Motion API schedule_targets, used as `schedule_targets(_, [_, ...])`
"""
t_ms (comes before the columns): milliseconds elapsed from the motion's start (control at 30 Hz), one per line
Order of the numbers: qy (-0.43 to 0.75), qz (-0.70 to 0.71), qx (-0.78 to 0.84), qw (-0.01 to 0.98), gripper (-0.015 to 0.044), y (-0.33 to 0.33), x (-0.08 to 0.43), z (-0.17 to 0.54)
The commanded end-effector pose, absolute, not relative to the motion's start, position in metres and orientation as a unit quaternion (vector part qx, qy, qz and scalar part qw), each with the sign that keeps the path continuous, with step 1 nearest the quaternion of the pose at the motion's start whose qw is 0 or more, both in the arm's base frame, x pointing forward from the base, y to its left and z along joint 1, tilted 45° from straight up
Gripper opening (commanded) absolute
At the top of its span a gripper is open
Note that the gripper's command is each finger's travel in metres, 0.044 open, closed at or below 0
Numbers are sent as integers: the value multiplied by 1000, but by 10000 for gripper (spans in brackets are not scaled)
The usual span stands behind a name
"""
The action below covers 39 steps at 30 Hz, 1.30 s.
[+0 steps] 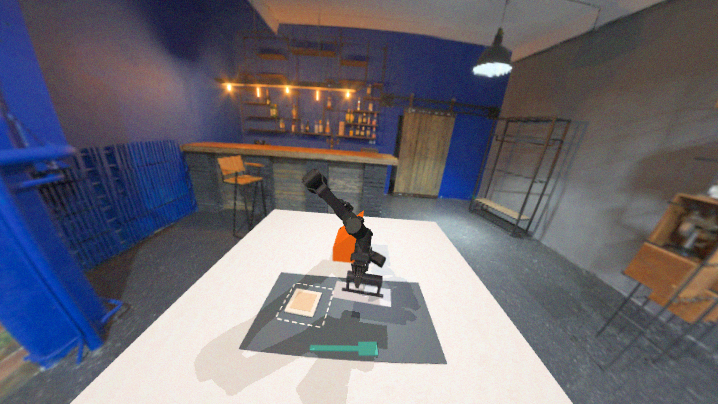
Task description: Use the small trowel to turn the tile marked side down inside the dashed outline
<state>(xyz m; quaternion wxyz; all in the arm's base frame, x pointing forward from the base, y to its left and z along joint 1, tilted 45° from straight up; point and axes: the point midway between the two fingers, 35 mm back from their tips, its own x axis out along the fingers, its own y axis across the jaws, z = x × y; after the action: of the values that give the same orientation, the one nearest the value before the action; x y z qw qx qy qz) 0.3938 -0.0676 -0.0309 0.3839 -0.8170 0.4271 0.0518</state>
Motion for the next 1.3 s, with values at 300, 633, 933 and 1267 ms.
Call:
schedule_targets(300, [426, 49, -816, 387, 0, -66, 395, -30])
schedule_targets(633, [428, 52, -816, 385, 0, -66, 394, -34])
schedule_targets(933, [440, 45, -805, 394, 0, -38, 391, -74])
schedule_targets(1267, [448, 28, -799, 400, 0, -9, 379, -120])
